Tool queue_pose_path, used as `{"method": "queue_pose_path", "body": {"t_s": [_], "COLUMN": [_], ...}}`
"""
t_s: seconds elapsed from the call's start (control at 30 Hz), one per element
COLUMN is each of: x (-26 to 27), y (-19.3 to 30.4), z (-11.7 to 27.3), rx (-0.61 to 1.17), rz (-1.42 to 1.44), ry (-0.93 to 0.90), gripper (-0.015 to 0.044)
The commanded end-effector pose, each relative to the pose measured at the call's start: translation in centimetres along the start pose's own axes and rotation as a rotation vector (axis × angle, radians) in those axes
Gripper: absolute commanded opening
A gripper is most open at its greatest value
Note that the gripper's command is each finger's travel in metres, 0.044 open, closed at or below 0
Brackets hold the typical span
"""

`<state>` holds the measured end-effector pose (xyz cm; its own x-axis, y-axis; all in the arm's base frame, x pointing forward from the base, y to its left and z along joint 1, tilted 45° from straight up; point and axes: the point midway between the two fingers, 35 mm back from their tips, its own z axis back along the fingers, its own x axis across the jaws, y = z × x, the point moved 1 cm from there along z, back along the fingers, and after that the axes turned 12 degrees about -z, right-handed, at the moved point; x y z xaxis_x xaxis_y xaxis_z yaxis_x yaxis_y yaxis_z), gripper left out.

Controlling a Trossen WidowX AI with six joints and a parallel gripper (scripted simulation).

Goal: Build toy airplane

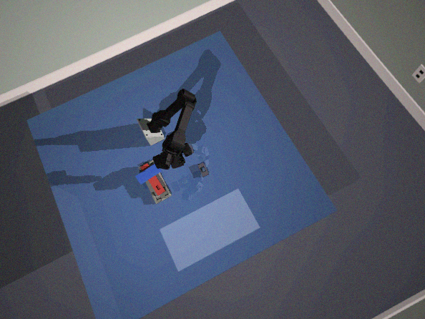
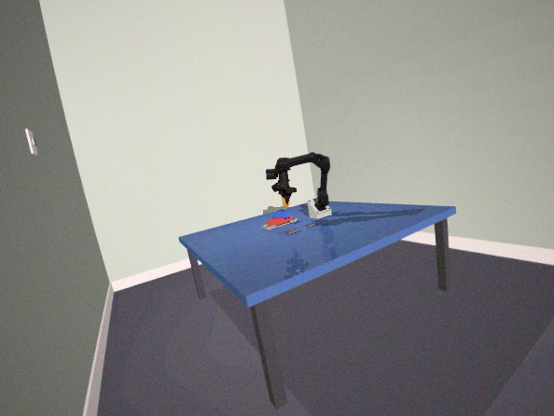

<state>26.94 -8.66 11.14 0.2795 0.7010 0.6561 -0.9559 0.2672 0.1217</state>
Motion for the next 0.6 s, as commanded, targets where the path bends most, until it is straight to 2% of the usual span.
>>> {"method": "queue_pose_path", "body": {"t_s": [0.0, 0.57], "x": [-1.1, -5.1], "y": [-1.0, -4.0], "z": [-0.3, -1.9], "rx": [0.005, 0.023], "rz": [0.018, 0.069], "ry": [0.003, -0.008], "gripper": [0.0000, 0.0000]}}
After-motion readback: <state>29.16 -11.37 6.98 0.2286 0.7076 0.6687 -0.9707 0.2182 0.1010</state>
